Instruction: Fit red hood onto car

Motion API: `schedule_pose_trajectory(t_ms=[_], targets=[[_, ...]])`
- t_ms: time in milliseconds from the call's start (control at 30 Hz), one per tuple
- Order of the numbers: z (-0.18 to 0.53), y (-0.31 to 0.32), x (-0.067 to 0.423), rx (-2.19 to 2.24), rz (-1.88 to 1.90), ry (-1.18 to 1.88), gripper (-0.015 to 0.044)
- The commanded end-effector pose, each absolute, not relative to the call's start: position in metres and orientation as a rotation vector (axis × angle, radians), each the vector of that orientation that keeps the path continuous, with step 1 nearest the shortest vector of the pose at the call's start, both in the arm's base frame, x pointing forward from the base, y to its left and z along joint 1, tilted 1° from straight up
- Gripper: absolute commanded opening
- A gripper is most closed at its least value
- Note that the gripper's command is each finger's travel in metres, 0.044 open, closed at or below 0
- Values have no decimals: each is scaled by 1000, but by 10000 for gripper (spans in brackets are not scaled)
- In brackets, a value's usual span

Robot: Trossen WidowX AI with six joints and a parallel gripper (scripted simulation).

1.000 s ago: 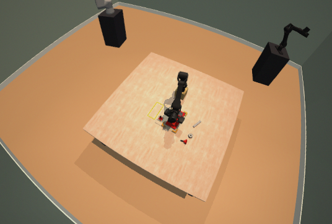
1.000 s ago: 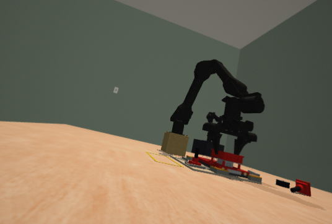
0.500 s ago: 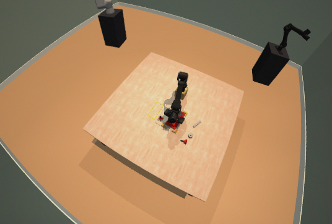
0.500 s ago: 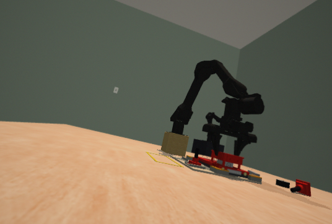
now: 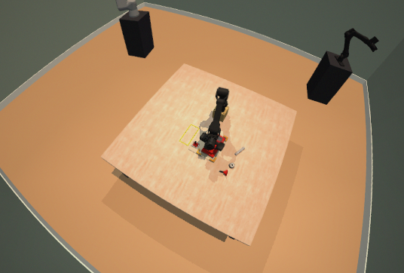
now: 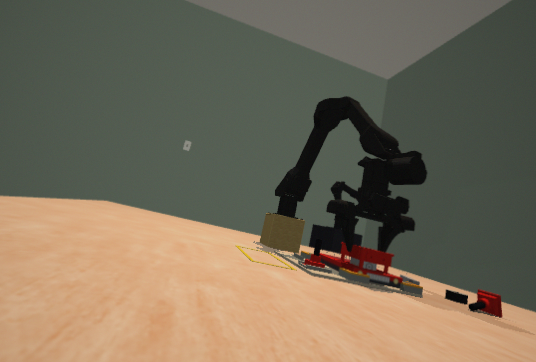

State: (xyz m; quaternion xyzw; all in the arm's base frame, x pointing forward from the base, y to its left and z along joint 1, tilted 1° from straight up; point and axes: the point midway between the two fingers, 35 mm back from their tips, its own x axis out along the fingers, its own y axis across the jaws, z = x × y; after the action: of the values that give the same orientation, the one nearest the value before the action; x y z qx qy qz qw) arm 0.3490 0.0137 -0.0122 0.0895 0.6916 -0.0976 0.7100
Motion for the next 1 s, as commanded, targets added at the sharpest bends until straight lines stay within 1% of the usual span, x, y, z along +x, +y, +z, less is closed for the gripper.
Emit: schedule_pose_trajectory(t_ms=[0,967], targets=[[-10,14,349,198,-214,1538,0],[-9,15,348,194,-214,1533,0]])
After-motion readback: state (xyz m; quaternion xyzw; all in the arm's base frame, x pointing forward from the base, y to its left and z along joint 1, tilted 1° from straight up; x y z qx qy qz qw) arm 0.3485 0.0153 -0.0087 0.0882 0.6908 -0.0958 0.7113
